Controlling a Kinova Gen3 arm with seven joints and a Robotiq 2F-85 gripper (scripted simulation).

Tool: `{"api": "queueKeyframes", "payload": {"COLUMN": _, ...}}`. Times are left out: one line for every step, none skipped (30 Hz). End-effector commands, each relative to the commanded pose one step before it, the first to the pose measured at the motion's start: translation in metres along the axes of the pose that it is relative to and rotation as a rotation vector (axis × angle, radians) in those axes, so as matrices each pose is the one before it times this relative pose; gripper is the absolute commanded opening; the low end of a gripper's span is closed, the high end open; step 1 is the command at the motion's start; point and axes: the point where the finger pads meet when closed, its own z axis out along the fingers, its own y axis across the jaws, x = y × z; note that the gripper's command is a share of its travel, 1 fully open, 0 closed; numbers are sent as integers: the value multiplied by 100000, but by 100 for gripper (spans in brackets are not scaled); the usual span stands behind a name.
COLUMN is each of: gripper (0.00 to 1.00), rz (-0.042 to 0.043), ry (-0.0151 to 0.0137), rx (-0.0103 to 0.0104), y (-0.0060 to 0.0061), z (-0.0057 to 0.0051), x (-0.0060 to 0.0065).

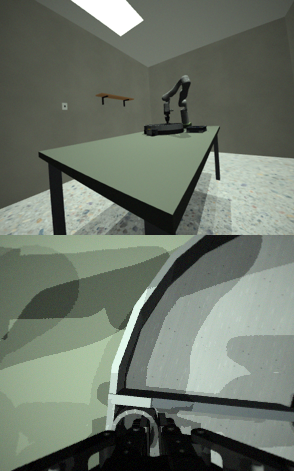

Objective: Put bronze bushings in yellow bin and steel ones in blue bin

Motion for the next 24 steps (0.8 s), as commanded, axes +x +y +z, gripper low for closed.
{"api": "queueKeyframes", "payload": {"gripper": 0, "rz": -91, "ry": 6, "rx": -85, "y": 29, "z": -62, "x": 22}}
{"api": "queueKeyframes", "payload": {"gripper": 0, "rz": 0, "ry": 0, "rx": 0, "y": 0, "z": 0, "x": 0}}
{"api": "queueKeyframes", "payload": {"gripper": 0, "rz": 0, "ry": 0, "rx": 0, "y": 0, "z": 0, "x": 0}}
{"api": "queueKeyframes", "payload": {"gripper": 0, "rz": 47, "ry": -23, "rx": -4, "y": -2, "z": -58, "x": -21}}
{"api": "queueKeyframes", "payload": {"gripper": 0, "rz": -5, "ry": 3, "rx": 1, "y": 0, "z": -60, "x": 2}}
{"api": "queueKeyframes", "payload": {"gripper": 0, "rz": -5, "ry": 3, "rx": 1, "y": 0, "z": -60, "x": 2}}
{"api": "queueKeyframes", "payload": {"gripper": 0, "rz": -5, "ry": 3, "rx": 1, "y": 0, "z": -60, "x": 2}}
{"api": "queueKeyframes", "payload": {"gripper": 0, "rz": -5, "ry": 3, "rx": 1, "y": 0, "z": -60, "x": 2}}
{"api": "queueKeyframes", "payload": {"gripper": 0, "rz": 0, "ry": 0, "rx": 0, "y": 0, "z": 0, "x": 0}}
{"api": "queueKeyframes", "payload": {"gripper": 0, "rz": 0, "ry": 0, "rx": 0, "y": 0, "z": 0, "x": 0}}
{"api": "queueKeyframes", "payload": {"gripper": 0, "rz": 0, "ry": 0, "rx": 0, "y": 0, "z": 0, "x": 0}}
{"api": "queueKeyframes", "payload": {"gripper": 0, "rz": -5, "ry": 3, "rx": 1, "y": 0, "z": -60, "x": 2}}
{"api": "queueKeyframes", "payload": {"gripper": 0, "rz": -5, "ry": 3, "rx": 1, "y": 0, "z": -60, "x": 2}}
{"api": "queueKeyframes", "payload": {"gripper": 0, "rz": 0, "ry": 0, "rx": 0, "y": 0, "z": 0, "x": 0}}
{"api": "queueKeyframes", "payload": {"gripper": 0, "rz": 0, "ry": 0, "rx": 0, "y": 0, "z": 0, "x": 0}}
{"api": "queueKeyframes", "payload": {"gripper": 0, "rz": -5, "ry": 3, "rx": 1, "y": 0, "z": -60, "x": 2}}
{"api": "queueKeyframes", "payload": {"gripper": 0, "rz": -5, "ry": 3, "rx": 1, "y": 0, "z": -60, "x": 2}}
{"api": "queueKeyframes", "payload": {"gripper": 0, "rz": -5, "ry": 3, "rx": 1, "y": 0, "z": -60, "x": 2}}
{"api": "queueKeyframes", "payload": {"gripper": 0, "rz": 0, "ry": 0, "rx": 0, "y": 0, "z": 0, "x": 0}}
{"api": "queueKeyframes", "payload": {"gripper": 0, "rz": 0, "ry": 0, "rx": 0, "y": 0, "z": 0, "x": 0}}
{"api": "queueKeyframes", "payload": {"gripper": 0, "rz": 0, "ry": 0, "rx": 0, "y": 0, "z": 0, "x": 0}}
{"api": "queueKeyframes", "payload": {"gripper": 0, "rz": 0, "ry": 0, "rx": 0, "y": 0, "z": 0, "x": 0}}
{"api": "queueKeyframes", "payload": {"gripper": 0, "rz": 38, "ry": -33, "rx": 9, "y": -2, "z": -54, "x": -24}}
{"api": "queueKeyframes", "payload": {"gripper": 0, "rz": -4, "ry": 4, "rx": -1, "y": 0, "z": -61, "x": 3}}
